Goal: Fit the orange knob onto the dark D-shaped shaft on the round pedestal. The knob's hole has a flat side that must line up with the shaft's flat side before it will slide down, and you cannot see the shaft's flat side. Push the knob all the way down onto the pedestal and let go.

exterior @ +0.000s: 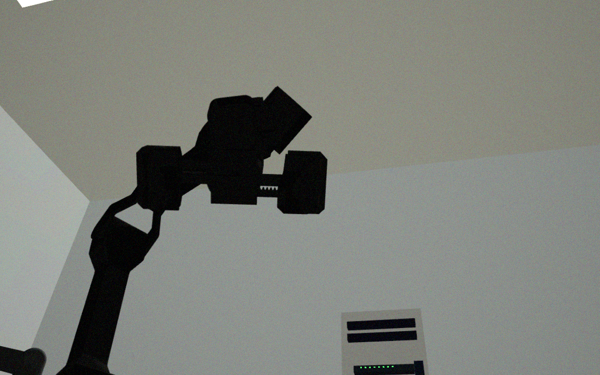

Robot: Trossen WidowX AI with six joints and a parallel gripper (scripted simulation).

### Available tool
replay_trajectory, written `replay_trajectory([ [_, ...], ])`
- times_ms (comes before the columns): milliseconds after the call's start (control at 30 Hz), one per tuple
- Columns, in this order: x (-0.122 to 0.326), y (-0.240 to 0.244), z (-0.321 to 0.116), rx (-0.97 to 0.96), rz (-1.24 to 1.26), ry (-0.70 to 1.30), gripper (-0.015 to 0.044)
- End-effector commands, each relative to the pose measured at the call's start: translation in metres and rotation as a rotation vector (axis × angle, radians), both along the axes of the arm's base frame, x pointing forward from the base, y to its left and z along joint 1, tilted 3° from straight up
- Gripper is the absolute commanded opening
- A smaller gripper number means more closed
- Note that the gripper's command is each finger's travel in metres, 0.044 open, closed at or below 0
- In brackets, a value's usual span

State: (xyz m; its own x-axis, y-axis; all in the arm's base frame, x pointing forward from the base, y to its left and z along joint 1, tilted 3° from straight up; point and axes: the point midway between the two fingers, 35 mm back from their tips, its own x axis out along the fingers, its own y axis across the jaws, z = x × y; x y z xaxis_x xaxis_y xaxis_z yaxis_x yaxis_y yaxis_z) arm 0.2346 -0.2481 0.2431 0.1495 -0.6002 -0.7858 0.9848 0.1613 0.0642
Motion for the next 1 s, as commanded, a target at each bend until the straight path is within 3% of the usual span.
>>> replay_trajectory([
  [0,0.042,0.051,-0.035,0.052,0.437,0.231,0.0440],
  [467,0.086,0.193,-0.100,0.056,1.491,0.699,0.0440],
  [967,0.051,0.332,-0.155,-0.039,2.579,1.081,0.0440],
])
